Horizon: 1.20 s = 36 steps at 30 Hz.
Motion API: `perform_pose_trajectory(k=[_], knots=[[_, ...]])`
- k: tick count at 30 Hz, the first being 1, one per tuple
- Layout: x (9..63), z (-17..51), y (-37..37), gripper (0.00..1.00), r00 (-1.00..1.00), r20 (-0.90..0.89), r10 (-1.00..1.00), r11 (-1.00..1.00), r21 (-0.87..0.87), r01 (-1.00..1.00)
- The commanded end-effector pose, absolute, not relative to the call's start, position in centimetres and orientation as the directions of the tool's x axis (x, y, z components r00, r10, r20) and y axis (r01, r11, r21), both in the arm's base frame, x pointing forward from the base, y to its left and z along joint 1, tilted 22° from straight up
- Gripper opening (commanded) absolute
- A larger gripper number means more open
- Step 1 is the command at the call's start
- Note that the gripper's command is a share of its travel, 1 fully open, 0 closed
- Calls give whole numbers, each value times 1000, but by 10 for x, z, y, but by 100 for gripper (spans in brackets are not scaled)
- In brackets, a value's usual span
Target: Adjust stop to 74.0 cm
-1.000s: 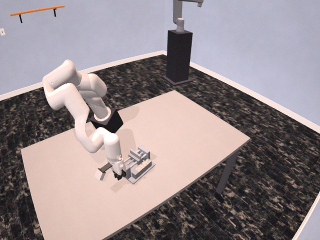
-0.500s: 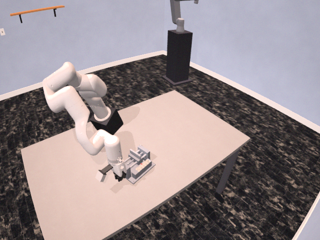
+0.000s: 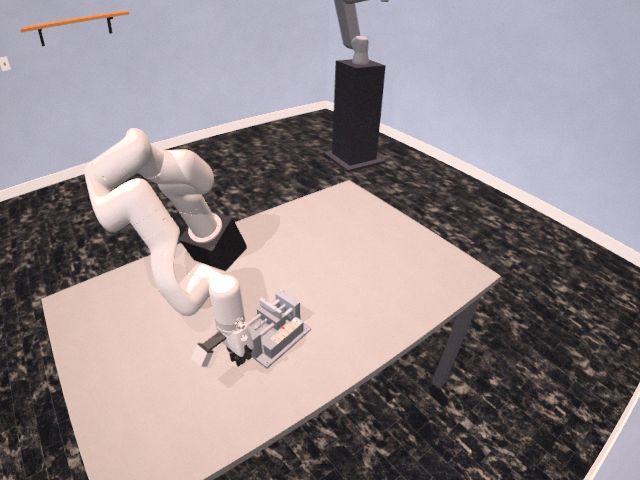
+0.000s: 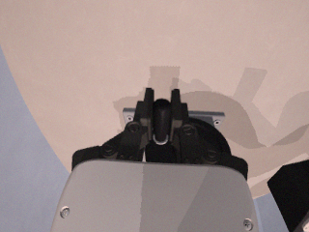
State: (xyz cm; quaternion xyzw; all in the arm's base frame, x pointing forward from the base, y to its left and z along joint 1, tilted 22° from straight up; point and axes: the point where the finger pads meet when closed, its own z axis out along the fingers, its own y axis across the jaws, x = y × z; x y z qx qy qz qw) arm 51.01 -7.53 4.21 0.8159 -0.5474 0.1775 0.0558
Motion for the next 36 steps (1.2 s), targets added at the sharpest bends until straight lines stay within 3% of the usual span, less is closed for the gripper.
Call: perform_pose_trajectory(k=[1,36], knots=[[509,39,-77,6,338,352,-873,-395,-103,-913],[461,30,-99,6,338,352,-873,-395,-103,-913]])
